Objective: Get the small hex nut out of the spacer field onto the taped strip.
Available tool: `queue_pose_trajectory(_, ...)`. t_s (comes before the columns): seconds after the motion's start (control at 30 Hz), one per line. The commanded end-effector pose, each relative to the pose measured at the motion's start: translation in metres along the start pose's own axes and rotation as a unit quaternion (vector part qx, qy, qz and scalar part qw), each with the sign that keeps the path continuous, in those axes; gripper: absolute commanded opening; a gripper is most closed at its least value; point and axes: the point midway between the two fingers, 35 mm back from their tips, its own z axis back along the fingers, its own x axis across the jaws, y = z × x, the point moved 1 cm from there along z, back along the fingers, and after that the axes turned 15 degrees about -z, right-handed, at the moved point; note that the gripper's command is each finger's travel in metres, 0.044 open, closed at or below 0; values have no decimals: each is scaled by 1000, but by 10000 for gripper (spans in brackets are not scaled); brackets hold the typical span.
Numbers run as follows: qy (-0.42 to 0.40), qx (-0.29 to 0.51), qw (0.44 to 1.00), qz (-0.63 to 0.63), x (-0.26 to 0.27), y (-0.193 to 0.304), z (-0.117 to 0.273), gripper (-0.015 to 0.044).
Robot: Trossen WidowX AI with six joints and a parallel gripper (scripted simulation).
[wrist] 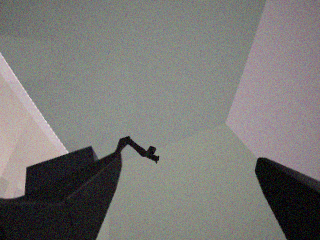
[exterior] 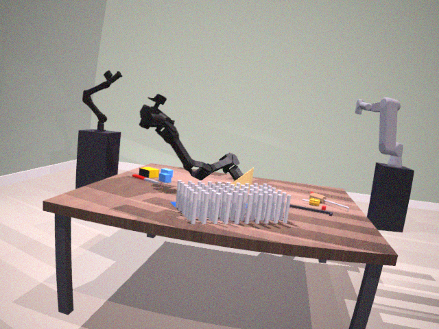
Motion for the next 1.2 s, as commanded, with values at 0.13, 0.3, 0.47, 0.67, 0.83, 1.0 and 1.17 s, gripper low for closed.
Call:
queue_pose_trajectory(0.13,61,37,996,45,-19,36,-34,440)
queue_pose_trajectory(0.3,150,86,979,108,-59,85,-69,440)
queue_pose_trajectory(0.47,251,137,944,164,-121,130,-85,440)
queue_pose_trajectory(0.67,359,178,891,215,-191,163,-78,440)
queue_pose_trajectory(0.83,445,187,839,252,-245,173,-61,440)
queue_pose_trajectory(1.0,526,209,769,297,-300,174,-27,440)
queue_pose_trajectory(1.17,602,224,689,335,-347,162,20,440)
